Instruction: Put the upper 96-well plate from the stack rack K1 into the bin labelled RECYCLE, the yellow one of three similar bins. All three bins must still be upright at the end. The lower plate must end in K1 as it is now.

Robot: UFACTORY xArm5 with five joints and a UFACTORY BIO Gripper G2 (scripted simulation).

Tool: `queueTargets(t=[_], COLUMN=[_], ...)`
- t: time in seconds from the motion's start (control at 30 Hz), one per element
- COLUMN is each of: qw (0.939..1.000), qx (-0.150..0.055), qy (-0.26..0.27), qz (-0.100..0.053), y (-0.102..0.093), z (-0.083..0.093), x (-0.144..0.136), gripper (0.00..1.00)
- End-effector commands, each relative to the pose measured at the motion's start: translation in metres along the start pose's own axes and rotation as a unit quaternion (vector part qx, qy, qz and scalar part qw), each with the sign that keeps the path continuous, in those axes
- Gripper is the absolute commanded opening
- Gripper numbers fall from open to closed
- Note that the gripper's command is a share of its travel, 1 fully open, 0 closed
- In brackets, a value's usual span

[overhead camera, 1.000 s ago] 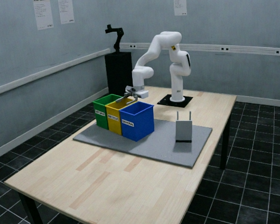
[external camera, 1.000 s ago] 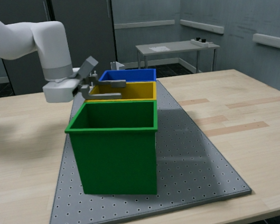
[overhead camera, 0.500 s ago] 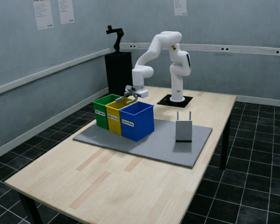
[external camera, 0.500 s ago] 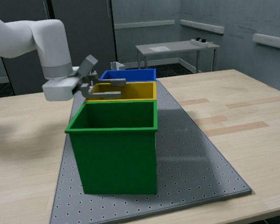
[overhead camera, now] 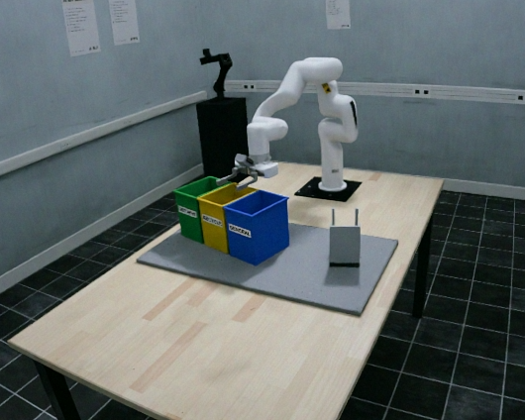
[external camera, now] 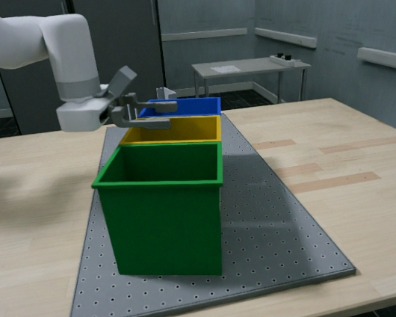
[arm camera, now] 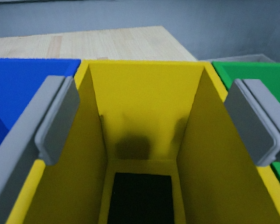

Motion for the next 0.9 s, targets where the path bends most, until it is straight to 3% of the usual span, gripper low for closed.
queueTargets(t=[0.0, 0.3, 0.53, 0.87], qw=[1.0000, 1.0000, 0.9932, 0.9919], qx=[-0.001, -0.001, 0.025, 0.027], qy=[0.000, 0.000, -0.114, -0.124], qz=[0.000, 0.000, 0.000, 0.000], y=[-0.008, -0.008, -0.019, -0.029], z=[-0.001, -0.001, 0.019, 0.043], x=[0.002, 0.002, 0.017, 0.047], gripper=[0.18, 0.18, 0.18, 0.18])
Point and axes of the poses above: the point midway between the two finger pads, its own z axis back along the fingers, its own x axis across the jaws, y = z × x, the point moved 5 cm from there along z, back along the fingers, and after that the axes turned 13 degrees about -z, right-handed, at the moved point
